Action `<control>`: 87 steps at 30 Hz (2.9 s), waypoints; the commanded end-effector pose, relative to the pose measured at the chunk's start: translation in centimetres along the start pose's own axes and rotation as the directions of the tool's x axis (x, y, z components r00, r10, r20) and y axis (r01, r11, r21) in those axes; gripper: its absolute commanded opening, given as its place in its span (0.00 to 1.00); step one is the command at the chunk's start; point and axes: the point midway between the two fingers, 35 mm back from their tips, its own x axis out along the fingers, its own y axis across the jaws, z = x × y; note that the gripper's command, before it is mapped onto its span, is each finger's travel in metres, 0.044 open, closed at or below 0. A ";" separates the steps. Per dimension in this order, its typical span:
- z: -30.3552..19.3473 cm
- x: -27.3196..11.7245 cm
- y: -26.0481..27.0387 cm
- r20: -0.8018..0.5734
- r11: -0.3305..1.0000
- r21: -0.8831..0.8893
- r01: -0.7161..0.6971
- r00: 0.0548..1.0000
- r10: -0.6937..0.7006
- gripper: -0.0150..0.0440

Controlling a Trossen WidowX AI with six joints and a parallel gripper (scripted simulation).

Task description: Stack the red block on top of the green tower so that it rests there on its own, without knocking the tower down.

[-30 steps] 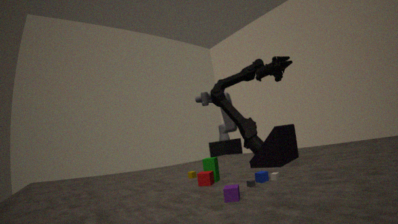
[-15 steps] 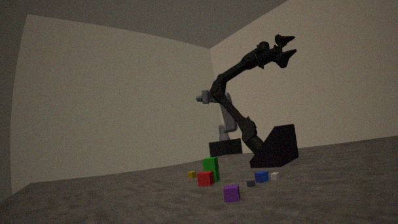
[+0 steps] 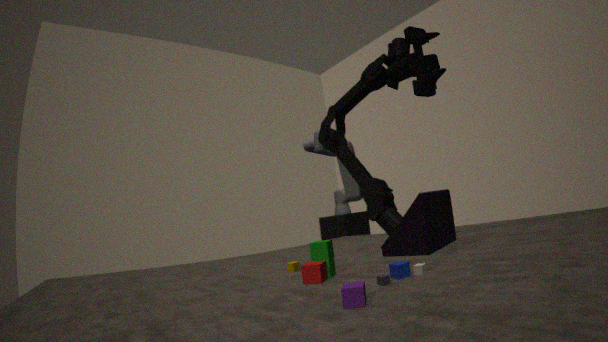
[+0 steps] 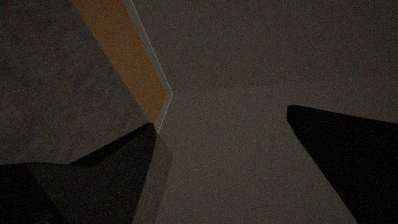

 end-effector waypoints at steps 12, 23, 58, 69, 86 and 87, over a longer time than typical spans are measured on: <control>-14.0 5.4 5.5 -0.239 0.837 0.530 -0.137 0.923 0.302 1.00; -23.2 6.2 12.0 -0.315 0.557 0.828 -0.058 0.774 0.549 1.00; -36.0 -0.9 32.4 -0.036 -0.099 0.786 0.611 0.205 0.978 1.00; -36.2 0.0 37.5 -0.037 -0.097 0.785 0.611 0.203 0.978 1.00; -36.4 0.3 39.4 -0.037 -0.097 0.785 0.611 0.204 0.978 1.00; -36.4 0.4 39.6 -0.037 -0.097 0.785 0.611 0.204 0.978 1.00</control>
